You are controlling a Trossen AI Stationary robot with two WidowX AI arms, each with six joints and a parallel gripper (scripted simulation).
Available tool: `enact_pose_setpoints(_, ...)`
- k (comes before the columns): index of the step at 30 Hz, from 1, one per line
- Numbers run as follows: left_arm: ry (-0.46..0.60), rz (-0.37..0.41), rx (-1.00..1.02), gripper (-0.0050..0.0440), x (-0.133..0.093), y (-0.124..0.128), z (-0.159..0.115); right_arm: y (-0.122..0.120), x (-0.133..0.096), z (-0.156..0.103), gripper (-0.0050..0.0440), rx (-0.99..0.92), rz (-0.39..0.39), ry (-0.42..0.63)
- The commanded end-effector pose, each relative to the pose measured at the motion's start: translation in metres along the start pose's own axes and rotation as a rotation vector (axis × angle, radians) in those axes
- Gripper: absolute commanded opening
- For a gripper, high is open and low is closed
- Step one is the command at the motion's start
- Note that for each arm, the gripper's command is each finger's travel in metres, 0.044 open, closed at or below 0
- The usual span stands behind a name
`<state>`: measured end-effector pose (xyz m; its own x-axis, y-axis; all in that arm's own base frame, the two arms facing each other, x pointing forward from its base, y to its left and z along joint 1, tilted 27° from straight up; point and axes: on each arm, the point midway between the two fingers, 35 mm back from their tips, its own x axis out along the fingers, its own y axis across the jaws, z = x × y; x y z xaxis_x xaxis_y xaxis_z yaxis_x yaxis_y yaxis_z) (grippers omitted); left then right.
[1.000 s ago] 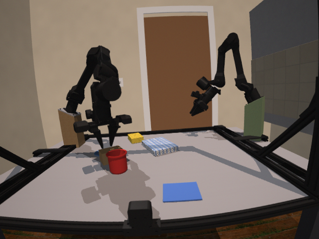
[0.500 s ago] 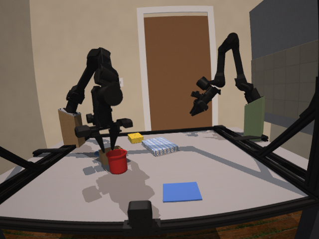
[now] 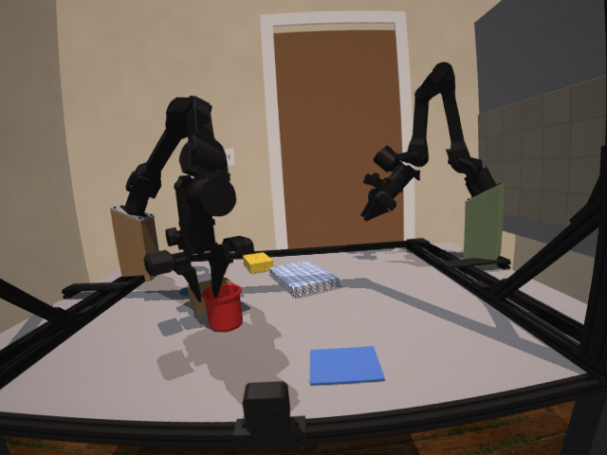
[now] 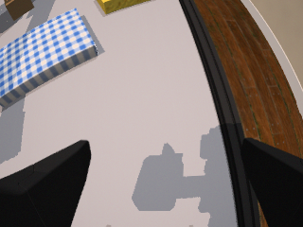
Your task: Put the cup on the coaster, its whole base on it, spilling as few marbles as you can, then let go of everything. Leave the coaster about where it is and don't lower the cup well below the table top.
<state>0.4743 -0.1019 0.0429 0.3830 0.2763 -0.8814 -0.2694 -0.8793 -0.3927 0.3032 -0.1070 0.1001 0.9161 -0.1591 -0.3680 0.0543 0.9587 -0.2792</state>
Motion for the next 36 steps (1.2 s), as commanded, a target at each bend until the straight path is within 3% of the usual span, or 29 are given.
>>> enact_pose_setpoints(1, -0.017, 0.004, 0.011, 0.0135, 0.015, 0.004, 0.004, 0.000, 0.000, 0.000, 0.0400, 0.000, 0.000, 0.000)
enact_pose_setpoints(11, -0.017, 0.004, 0.011, 0.0135, 0.027, 0.003, 0.005, 0.000, 0.000, 0.000, 0.0400, 0.000, 0.000, 0.000)
enact_pose_setpoints(36, -0.017, 0.004, 0.011, 0.0135, 0.027, 0.003, 0.005, 0.000, 0.000, 0.000, 0.0400, 0.000, 0.000, 0.000)
